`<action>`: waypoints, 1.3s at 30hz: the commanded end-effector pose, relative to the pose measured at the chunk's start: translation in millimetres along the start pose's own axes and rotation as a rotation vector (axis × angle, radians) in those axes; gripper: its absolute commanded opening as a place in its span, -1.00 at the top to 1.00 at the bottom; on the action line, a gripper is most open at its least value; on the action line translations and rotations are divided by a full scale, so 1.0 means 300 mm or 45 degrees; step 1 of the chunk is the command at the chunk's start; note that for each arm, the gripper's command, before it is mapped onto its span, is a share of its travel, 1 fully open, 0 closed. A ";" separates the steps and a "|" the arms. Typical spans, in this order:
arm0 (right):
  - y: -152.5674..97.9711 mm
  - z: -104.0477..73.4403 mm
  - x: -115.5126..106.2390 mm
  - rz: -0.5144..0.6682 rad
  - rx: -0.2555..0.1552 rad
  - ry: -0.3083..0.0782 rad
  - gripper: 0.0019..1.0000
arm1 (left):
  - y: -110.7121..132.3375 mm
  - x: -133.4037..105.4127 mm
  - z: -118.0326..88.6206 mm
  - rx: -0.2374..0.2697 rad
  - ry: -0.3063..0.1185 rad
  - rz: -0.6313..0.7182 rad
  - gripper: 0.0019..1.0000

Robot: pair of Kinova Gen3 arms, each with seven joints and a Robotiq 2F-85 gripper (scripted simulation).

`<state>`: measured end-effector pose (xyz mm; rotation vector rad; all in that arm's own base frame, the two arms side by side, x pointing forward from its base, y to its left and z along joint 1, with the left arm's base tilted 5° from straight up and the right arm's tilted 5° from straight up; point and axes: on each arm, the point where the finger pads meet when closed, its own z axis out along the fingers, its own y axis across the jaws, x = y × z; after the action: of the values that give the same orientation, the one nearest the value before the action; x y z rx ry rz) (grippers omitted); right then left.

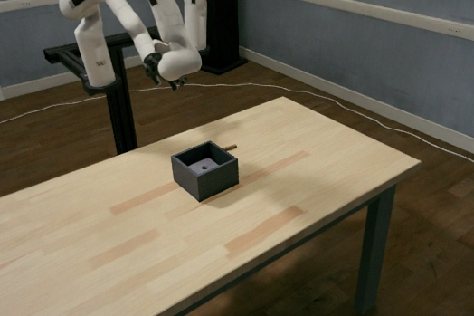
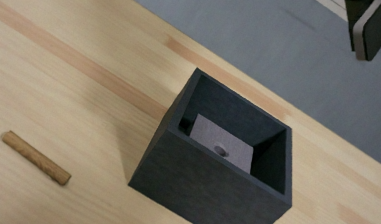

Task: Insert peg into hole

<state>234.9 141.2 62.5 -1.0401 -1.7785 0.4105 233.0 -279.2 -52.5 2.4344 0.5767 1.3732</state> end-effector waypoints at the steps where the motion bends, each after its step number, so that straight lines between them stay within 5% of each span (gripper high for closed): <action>1: 0.000 -0.002 0.001 -0.001 -0.001 -0.001 -1.00 | 0.001 0.001 -0.001 -0.001 0.000 -0.001 -1.00; 16: 0.000 -0.002 0.001 -0.001 -0.001 -0.001 -1.00 | 0.038 -0.086 -0.102 -0.060 -0.044 0.034 -1.00; 39: 0.000 -0.002 0.001 -0.001 -0.001 -0.001 -1.00 | 0.072 -0.297 -0.419 -0.228 -0.171 0.141 -1.00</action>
<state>234.9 141.2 62.5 -1.0401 -1.7785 0.4105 102.1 -331.1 -48.0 2.4230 0.3040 1.2447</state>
